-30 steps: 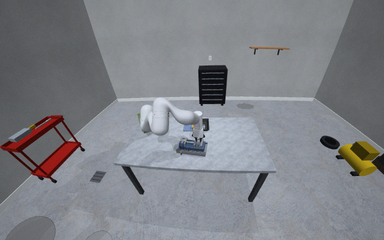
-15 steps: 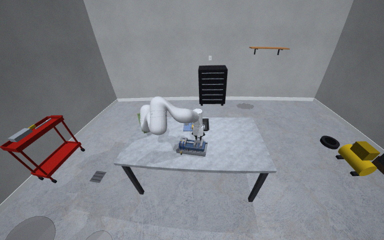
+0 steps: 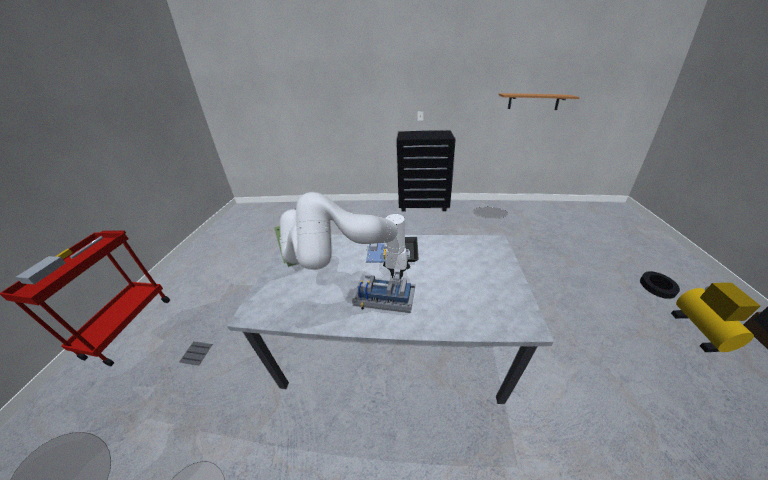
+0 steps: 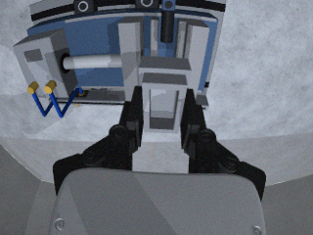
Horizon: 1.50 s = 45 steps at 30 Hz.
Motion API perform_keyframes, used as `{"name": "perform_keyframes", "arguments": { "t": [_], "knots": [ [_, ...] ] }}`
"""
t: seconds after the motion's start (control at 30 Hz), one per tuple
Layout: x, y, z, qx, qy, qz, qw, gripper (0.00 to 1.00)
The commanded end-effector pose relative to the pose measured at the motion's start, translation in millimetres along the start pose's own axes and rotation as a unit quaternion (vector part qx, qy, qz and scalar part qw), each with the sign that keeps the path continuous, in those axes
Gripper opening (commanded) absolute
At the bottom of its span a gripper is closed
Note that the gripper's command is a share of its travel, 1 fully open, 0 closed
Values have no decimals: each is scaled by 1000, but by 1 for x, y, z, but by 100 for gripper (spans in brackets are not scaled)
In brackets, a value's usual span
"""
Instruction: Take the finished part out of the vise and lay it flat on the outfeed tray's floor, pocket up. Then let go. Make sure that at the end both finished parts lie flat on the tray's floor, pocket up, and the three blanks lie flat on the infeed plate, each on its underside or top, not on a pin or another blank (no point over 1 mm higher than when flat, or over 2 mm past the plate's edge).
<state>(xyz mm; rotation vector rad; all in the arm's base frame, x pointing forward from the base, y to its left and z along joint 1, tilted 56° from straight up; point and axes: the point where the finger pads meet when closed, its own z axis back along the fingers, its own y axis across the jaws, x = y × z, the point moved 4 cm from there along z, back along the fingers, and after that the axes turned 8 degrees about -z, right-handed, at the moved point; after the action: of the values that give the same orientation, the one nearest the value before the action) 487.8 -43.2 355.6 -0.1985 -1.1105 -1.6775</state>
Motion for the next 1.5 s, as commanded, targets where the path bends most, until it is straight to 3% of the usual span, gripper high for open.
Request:
{"name": "perform_keyframes", "arguments": {
  "t": [0.0,0.3,0.5,0.57,0.83,1.07,1.13,1.2,1.47],
  "knots": [
    [0,0,1,0,0,0,1000,0],
    [-4,2,1,0,1,0,1000,0],
    [-36,13,1,-1,2,6,1000,0],
    [-36,13,1,-1,2,6,1000,0],
    [-130,27,1,-3,6,21,1000,0],
    [-214,21,2,-4,7,35,999,0],
    [-214,21,2,-4,7,35,999,0],
    [-251,13,3,-4,7,41,999,0],
    [-335,-17,3,-3,5,55,998,0]
  ]
}}
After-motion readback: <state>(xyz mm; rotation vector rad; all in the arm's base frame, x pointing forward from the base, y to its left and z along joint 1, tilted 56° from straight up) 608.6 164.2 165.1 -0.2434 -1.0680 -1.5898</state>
